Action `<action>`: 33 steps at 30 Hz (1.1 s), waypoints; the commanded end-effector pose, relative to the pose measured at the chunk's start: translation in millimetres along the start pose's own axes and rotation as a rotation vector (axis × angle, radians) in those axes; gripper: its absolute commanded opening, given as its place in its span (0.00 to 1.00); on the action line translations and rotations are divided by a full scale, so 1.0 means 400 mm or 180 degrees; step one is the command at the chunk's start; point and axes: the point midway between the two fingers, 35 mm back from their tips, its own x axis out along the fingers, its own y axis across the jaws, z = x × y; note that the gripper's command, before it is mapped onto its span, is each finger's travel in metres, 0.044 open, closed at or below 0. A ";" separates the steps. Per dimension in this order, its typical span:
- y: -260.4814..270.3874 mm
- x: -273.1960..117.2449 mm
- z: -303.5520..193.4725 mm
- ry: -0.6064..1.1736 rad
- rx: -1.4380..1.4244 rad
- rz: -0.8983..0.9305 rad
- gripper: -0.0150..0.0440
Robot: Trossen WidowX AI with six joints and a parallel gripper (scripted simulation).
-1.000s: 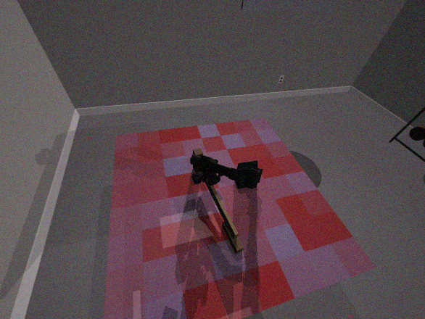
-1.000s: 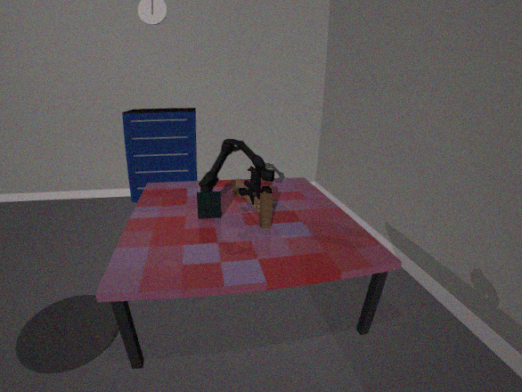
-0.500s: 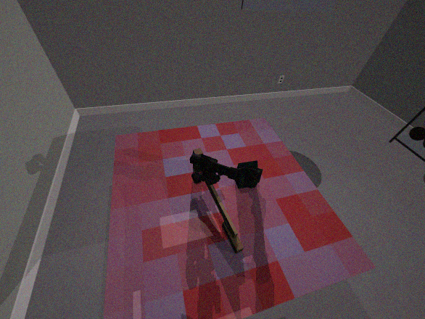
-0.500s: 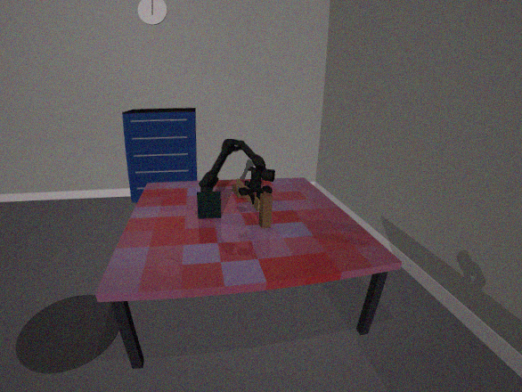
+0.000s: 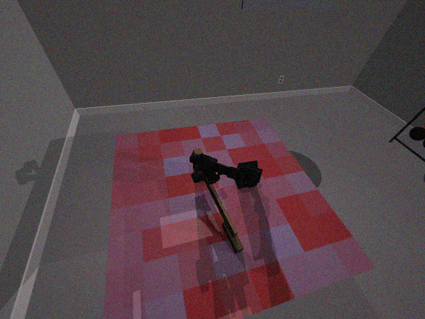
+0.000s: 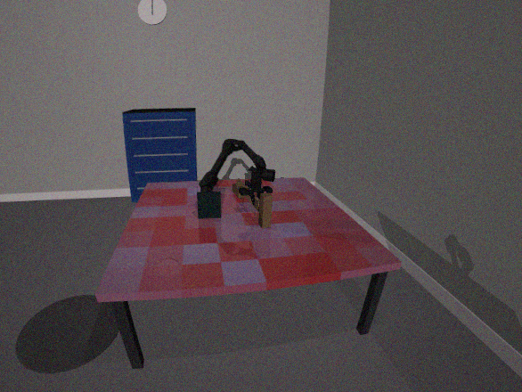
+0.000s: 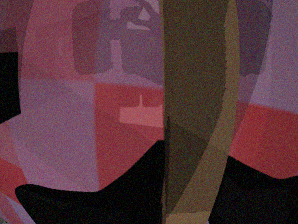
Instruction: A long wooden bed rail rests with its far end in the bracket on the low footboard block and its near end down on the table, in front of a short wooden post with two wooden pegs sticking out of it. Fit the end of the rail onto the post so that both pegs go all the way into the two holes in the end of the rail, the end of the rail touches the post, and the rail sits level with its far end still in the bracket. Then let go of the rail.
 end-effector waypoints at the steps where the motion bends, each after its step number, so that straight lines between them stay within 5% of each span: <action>1: -0.002 -0.005 -0.007 0.0019 -0.0005 -0.0026 0.25; 33: -0.002 -0.006 -0.025 0.0020 -0.0005 -0.0026 0.25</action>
